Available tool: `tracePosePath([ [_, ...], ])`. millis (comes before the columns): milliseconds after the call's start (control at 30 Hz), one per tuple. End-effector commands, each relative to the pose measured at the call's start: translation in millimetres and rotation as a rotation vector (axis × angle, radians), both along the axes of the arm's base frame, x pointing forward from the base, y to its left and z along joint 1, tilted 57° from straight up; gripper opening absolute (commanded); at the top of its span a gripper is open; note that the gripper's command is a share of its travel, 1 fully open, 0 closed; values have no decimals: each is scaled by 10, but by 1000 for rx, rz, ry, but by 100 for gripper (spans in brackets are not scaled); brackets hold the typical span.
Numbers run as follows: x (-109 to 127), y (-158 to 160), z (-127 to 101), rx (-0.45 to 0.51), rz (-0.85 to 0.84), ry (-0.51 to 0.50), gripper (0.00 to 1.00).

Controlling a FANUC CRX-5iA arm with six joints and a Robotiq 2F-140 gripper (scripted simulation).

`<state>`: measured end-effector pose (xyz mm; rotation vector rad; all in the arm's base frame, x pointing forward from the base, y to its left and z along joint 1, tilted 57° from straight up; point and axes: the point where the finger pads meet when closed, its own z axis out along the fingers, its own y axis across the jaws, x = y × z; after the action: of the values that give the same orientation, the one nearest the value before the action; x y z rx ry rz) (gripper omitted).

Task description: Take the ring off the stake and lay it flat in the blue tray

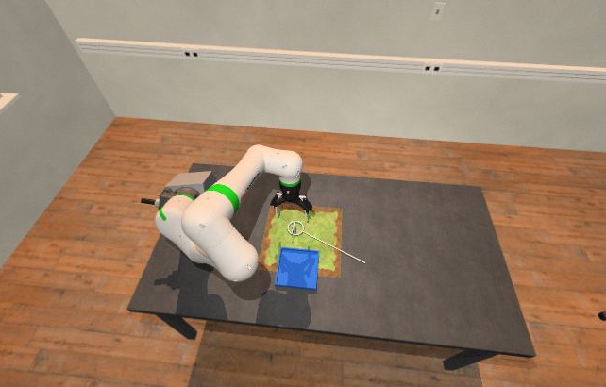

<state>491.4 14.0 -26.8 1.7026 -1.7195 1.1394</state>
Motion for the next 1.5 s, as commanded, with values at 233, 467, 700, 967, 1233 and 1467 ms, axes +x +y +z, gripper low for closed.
tracePosePath([
  [233,177,-209,135,4,-13,-17,10],
  [467,177,-209,135,4,-13,-17,10],
  [700,177,-209,135,4,-13,-17,10],
  [967,177,-209,135,4,-13,-17,10],
  [1233,177,-209,135,4,-13,-17,10],
  [1467,177,-209,135,4,-13,-16,10],
])
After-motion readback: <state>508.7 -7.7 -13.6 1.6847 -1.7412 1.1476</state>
